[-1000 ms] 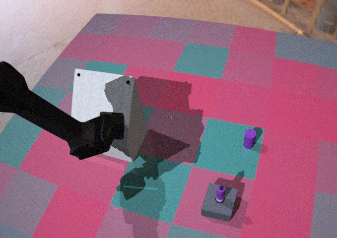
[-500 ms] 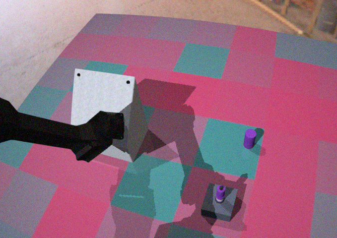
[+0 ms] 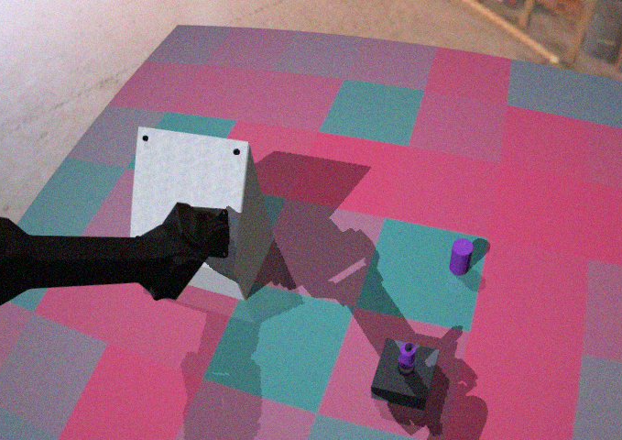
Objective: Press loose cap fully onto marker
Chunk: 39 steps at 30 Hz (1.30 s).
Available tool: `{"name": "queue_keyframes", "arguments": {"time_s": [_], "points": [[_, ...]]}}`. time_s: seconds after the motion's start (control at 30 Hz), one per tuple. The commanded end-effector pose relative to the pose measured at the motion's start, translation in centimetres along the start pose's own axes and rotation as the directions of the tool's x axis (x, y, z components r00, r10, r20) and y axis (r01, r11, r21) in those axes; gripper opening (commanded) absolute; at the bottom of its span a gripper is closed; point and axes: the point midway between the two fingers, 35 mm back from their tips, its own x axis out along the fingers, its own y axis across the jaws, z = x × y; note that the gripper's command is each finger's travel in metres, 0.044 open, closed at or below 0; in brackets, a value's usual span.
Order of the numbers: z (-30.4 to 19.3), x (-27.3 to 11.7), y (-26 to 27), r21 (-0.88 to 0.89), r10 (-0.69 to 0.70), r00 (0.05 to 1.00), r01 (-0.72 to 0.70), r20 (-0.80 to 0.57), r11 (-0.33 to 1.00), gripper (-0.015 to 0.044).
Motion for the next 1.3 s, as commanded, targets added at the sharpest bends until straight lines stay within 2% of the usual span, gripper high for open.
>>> {"name": "queue_keyframes", "arguments": {"time_s": [0.0,0.17,0.37,0.47,0.7,0.87,1.03,1.27], "points": [[-4.4,0.1,0.4,-0.100,0.001,0.995,-0.011,-0.098,0.995,0.0246],[-13.1,-1.3,1.1,-0.294,-0.003,0.956,-0.087,-0.294,0.952,0.0246],[-22.6,-5.4,1.7,-0.479,-0.012,0.862,-0.270,-0.507,0.835,0.0246],[-26.3,-8.4,2.0,-0.528,-0.008,0.802,-0.386,-0.597,0.756,0.0246],[-34.9,-14.9,0.5,-0.612,-0.101,0.658,-0.618,-0.746,0.493,0.0246],[-40.4,-20.9,-1.8,-0.569,-0.192,0.537,-0.787,-0.822,0.236,0.0246],[-44.7,-27.6,-4.9,-0.436,-0.309,0.428,-0.899,-0.849,-0.046,0.0246],[-48.1,-37.3,-11.0,-0.102,-0.500,0.340,-0.891,-0.796,-0.442,0.0246]]}}
